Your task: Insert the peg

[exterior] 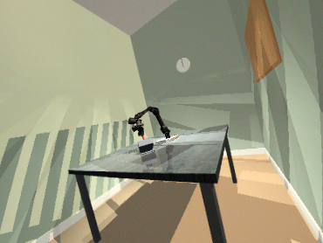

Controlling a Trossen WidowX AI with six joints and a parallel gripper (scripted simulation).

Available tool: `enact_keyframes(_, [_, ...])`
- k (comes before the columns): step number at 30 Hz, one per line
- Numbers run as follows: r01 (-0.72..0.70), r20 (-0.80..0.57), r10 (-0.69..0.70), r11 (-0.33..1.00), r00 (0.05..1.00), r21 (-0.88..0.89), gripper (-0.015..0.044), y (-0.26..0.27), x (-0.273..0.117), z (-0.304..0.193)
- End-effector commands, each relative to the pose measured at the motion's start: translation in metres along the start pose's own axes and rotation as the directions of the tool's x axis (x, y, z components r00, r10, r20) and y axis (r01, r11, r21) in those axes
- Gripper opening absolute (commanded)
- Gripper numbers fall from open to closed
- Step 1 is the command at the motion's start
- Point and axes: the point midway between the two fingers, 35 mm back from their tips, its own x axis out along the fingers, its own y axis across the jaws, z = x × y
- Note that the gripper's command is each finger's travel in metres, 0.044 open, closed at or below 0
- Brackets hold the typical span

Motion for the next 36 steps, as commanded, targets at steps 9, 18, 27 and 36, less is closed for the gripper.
enact_keyframes(9, [-0.007, -0.002, 0.007, 1.0, 1.0, 0.006, 0.0, 0.0, 0.013, 0.0])
enact_keyframes(18, [-0.008, -0.001, 0.008, 1.0, 1.0, 0.004, 0.0, 0.001, 0.021, 0.0])
enact_keyframes(27, [-0.008, -0.001, 0.008, 1.0, 1.0, 0.001, 0.0, 0.0, 0.019, 0.0])
enact_keyframes(36, [-0.008, -0.001, 0.008, 1.0, 1.0, 0.001, 0.0, 0.001, 0.022, 0.0])
